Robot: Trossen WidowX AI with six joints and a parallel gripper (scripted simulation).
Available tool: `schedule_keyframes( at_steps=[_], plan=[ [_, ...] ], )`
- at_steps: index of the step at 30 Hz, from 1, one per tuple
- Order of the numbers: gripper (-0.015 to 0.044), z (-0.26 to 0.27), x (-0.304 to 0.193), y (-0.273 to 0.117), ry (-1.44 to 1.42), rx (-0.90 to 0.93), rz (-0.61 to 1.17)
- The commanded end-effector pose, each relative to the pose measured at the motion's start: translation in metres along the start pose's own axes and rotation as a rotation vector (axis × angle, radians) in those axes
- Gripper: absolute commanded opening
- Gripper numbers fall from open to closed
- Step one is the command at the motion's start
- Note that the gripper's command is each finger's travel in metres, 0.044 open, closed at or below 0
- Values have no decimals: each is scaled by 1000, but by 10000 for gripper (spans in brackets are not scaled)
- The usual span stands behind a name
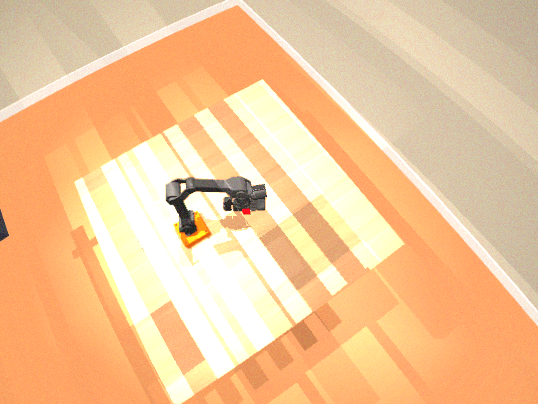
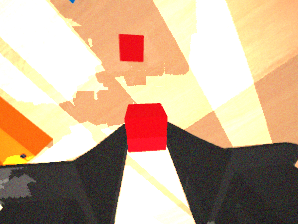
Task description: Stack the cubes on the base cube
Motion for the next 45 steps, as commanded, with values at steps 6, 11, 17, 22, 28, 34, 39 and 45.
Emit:
schedule_keyframes(
  at_steps=[6, 11, 17, 22, 28, 34, 39, 45],
  plan=[
    [105, 6, 29, 6, -1, -2, 2],
    [105, 10, 43, 8, -3, -2, 0],
    [105, 16, 61, 11, -4, -3, -1],
    [105, 22, 75, 14, -6, -4, -3],
    [105, 30, 92, 17, -7, -4, -6],
    [105, 40, 109, 20, -9, -4, -9],
    [105, 48, 122, 22, -10, -4, -12],
    [105, 60, 137, 26, -11, -2, -14]
  ],
)
Point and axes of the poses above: the point midway between the two fingers, 35 mm back from their tips, its own y axis out along the fingers, its own z axis across the jaws, x = y × z, the point moved 9 cm from there along -y, back along the fingers, and after that the axes turned 2 degrees about y, right-handed, at the moved point
